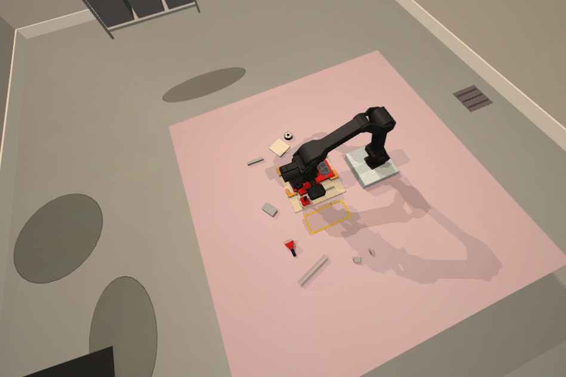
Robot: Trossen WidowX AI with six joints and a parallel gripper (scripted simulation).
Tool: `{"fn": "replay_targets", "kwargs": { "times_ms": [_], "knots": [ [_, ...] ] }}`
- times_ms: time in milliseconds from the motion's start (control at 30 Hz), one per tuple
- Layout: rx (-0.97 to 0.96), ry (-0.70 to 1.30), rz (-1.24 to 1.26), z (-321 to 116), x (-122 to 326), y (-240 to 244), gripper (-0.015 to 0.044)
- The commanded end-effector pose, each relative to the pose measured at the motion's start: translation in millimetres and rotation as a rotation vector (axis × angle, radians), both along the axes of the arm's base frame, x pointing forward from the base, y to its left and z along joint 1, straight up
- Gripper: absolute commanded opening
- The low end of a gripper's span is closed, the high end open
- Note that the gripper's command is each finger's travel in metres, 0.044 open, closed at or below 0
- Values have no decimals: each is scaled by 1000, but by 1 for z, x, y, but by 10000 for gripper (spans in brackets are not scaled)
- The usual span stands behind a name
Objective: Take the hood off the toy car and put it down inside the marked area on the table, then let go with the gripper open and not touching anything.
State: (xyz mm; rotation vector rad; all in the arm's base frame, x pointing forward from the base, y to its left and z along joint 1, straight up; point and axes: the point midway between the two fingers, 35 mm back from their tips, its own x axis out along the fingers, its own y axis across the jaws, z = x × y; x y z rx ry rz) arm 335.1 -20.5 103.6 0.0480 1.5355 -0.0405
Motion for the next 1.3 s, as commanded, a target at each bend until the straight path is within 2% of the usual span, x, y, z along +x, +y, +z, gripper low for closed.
{"fn": "replay_targets", "kwargs": {
  "times_ms": [0,800,1267],
  "knots": [
    [0,3,-3,1,-1,20,0],
    [10,6,-2,4,-26,136,0],
    [10,6,-2,-4,-26,139,0]
  ]
}}
